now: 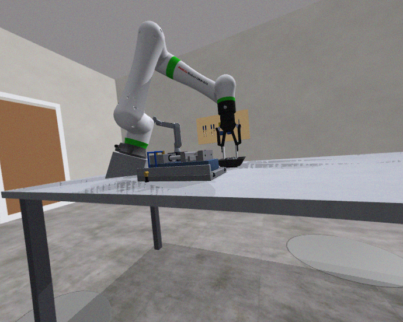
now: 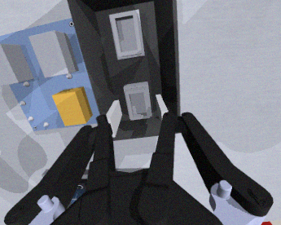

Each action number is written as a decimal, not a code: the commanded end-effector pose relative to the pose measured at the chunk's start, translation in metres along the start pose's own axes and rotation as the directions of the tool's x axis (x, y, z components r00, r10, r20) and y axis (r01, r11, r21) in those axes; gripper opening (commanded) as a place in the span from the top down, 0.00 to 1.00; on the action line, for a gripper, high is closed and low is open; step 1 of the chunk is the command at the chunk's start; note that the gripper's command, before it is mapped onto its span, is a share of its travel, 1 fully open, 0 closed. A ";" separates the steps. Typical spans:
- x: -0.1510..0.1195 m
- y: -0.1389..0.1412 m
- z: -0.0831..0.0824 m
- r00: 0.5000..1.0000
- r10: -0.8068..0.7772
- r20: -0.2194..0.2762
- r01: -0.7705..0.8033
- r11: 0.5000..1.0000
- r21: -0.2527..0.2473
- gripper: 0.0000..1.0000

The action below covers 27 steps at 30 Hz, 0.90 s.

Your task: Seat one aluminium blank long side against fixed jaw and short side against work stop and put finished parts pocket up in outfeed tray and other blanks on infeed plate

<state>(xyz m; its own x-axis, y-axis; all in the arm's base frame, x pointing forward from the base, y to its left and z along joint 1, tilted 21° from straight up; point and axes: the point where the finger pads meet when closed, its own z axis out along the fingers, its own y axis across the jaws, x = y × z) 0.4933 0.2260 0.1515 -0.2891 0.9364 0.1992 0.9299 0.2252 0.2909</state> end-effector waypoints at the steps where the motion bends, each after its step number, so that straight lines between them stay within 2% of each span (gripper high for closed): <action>1: 0.000 0.000 -0.009 1.000 0.000 0.000 0.000 1.000 0.000 0.60; 9: 0.000 0.000 -0.046 1.000 0.000 0.000 0.000 1.000 0.000 0.60; 11: 0.000 0.000 -0.046 1.000 0.000 0.000 0.000 1.000 0.000 0.60; 21: 0.000 0.000 -0.104 1.000 0.000 0.000 0.000 1.000 0.000 0.60; 25: 0.000 0.000 -0.121 1.000 0.000 0.000 0.000 1.000 0.000 0.60; 27: 0.000 0.000 -0.125 1.000 0.000 0.000 0.000 1.000 0.000 0.60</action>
<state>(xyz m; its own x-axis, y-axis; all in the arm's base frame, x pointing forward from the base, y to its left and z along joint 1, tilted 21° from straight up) 0.4668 0.1944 0.2610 -0.2891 0.9364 0.1989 0.9297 0.2251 0.2917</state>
